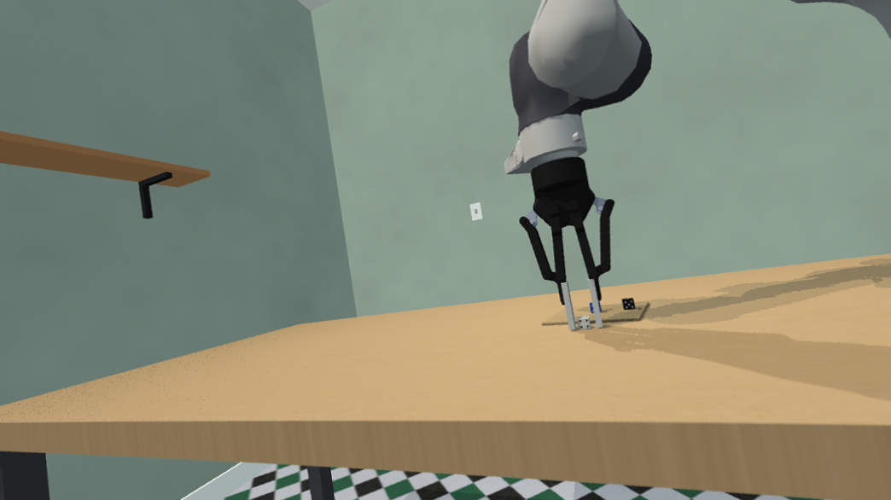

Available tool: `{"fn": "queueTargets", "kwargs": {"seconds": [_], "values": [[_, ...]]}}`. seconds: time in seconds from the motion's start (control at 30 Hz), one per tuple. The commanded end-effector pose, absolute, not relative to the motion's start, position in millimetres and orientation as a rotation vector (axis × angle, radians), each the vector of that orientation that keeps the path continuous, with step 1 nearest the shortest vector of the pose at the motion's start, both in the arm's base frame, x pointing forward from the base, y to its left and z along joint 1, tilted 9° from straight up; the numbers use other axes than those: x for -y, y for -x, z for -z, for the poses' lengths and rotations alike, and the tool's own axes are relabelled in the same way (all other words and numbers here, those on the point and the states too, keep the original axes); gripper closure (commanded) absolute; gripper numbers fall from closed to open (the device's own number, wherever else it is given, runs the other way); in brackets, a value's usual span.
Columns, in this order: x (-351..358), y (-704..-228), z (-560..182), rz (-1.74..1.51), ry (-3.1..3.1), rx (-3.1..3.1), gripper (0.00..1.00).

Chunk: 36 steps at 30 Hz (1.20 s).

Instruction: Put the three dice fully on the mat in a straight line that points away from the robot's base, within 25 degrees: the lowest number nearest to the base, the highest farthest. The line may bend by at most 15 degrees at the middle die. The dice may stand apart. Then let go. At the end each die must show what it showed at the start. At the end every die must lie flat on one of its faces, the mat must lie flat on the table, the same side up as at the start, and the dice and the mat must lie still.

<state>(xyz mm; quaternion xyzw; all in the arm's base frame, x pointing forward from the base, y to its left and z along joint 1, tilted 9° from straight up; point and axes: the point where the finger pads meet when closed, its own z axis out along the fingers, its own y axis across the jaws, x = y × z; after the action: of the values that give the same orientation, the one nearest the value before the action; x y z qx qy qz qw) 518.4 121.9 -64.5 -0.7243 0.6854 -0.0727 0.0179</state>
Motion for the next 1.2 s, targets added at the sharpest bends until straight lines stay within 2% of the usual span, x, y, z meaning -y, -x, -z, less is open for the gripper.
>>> {"fn": "queueTargets", "kwargs": {"seconds": [0.0,0.3,0.33,1.17], "values": [[-121.3,-519.5,64.4,0.229,2.252,-2.125,0.81],[-121.3,-519.5,64.4,0.229,2.252,-2.125,0.81],[-121.3,-519.5,64.4,0.229,2.252,-2.125,0.93],[-121.3,-519.5,64.4,0.229,2.252,-2.125,0.93]]}}
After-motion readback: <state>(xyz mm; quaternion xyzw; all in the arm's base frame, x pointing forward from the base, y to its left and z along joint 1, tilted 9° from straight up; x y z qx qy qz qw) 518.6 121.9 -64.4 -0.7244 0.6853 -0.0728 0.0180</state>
